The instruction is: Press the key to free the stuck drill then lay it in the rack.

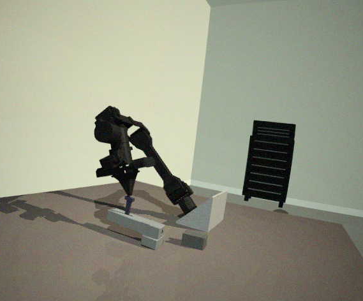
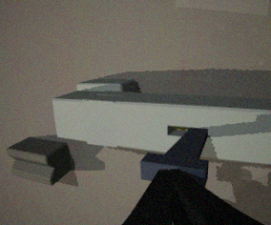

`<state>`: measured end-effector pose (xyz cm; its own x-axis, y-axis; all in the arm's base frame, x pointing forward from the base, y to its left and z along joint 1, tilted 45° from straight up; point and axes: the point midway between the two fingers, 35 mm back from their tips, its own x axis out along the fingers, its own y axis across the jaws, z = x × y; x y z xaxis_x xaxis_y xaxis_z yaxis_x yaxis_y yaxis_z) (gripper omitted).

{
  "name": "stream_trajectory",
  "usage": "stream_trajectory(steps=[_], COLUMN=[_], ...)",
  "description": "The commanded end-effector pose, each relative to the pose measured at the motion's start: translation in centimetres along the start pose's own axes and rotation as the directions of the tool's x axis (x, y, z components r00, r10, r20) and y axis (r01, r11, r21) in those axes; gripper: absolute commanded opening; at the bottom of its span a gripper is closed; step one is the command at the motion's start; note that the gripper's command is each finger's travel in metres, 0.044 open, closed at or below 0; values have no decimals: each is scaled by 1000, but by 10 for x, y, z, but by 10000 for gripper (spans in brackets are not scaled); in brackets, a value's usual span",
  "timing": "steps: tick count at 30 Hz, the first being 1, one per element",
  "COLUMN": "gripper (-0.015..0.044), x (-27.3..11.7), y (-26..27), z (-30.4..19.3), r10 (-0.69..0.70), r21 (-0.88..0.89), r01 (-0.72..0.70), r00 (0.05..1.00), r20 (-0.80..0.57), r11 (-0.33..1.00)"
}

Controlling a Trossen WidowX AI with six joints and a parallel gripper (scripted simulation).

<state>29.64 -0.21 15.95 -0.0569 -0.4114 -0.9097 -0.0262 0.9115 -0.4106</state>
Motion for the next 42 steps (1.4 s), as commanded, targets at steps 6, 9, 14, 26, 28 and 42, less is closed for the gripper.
stream_trajectory(steps=[6,9,14,26,28,42], gripper=[0,0,0,0,0,0], x=[7,8,9,12,13,16], y=[-2,-2,-3,-5,-6,-8], z=[-1,-1,0,0,0,-2], r10=[-1,-1,-1,-1,-1,-1], r21=[-5,-5,-5,-5,-5,-5], r01=[1,1,1,1,1,1], r00=[1000,1000,1000,1000,1000,1000], r20=[-5,-5,-5,-5,-5,-5], r11=[1000,1000,1000,1000,1000,1000])
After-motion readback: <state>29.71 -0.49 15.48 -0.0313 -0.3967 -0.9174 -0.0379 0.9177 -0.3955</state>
